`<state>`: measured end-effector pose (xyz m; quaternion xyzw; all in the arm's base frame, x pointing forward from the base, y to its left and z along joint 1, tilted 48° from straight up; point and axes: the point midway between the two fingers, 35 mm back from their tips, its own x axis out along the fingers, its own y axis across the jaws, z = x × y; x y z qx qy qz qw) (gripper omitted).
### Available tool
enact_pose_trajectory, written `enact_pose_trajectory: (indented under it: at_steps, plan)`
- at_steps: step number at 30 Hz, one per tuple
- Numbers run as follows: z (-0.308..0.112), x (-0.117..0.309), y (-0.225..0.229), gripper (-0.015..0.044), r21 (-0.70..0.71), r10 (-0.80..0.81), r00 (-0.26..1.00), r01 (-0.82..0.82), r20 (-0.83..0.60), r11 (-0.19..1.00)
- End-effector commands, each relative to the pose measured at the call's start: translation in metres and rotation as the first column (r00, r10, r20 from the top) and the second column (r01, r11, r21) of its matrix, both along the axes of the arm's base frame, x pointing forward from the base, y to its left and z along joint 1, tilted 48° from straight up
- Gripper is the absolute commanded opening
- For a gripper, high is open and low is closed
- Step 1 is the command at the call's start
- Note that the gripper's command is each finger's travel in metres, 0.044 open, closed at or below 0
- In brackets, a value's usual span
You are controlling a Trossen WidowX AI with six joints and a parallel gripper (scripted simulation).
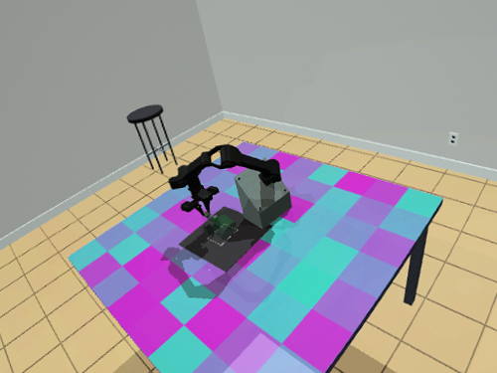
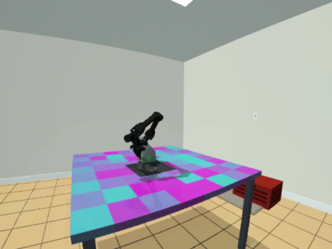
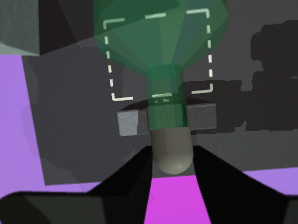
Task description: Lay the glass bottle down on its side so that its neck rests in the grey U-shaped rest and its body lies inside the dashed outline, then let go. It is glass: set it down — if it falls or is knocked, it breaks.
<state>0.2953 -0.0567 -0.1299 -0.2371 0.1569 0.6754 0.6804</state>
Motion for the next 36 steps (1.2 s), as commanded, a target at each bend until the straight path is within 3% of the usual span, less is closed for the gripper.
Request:
enact_pose_trajectory:
  at_steps: [1, 36]
  plan:
    - [-0.004, 0.000, 0.002, 0.0105, 0.003, -0.002, 1.000, 0.002, -0.003, 1.000]
    - [-0.025, 0.002, 0.009, 0.0105, -0.019, 0.009, 1.000, -0.009, 0.018, 1.000]
